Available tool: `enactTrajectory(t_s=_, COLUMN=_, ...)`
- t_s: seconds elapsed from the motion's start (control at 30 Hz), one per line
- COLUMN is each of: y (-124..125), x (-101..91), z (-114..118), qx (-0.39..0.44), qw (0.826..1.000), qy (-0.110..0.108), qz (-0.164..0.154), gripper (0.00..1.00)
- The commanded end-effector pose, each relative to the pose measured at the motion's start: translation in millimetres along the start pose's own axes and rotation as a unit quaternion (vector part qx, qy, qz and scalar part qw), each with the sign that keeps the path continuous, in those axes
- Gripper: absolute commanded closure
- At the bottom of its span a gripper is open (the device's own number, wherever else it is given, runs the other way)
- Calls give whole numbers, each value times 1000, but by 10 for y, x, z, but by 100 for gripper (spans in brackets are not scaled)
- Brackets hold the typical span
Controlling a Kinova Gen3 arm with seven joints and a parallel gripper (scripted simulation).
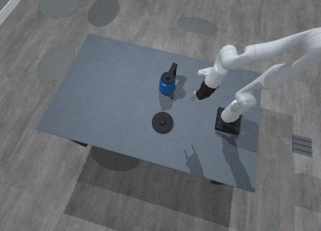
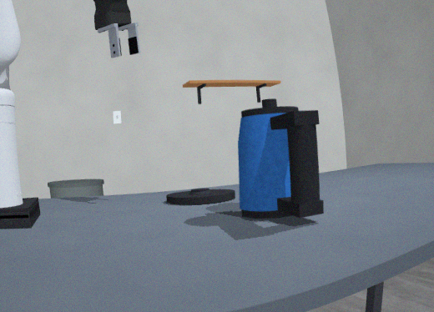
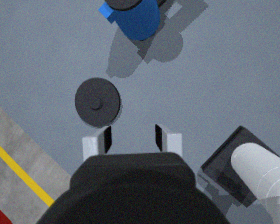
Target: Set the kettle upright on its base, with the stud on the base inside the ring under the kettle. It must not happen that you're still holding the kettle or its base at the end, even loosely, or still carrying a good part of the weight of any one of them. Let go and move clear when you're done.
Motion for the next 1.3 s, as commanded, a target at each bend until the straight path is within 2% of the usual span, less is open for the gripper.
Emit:
enactTrajectory(t_s=0.0, y=22, x=-3, z=-11, qx=11, qw=1000, qy=-1, qz=1, gripper=0)
enactTrajectory(t_s=0.6, y=128, x=-29, z=-44, qx=98, qw=995, qy=-4, qz=5, gripper=0)
enactTrajectory(t_s=1.27, y=257, x=-58, z=-80, qx=204, qw=979, qy=-7, qz=10, gripper=0)
Point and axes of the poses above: the point where the finger pads meet when closed, its own x axis out along the fingers, its own z axis across the jaws, y = z × x, the point moved 9 cm from there along -x, back along the fingers, and after that the axes turned 4 degrees about x, right-handed, at the moved point
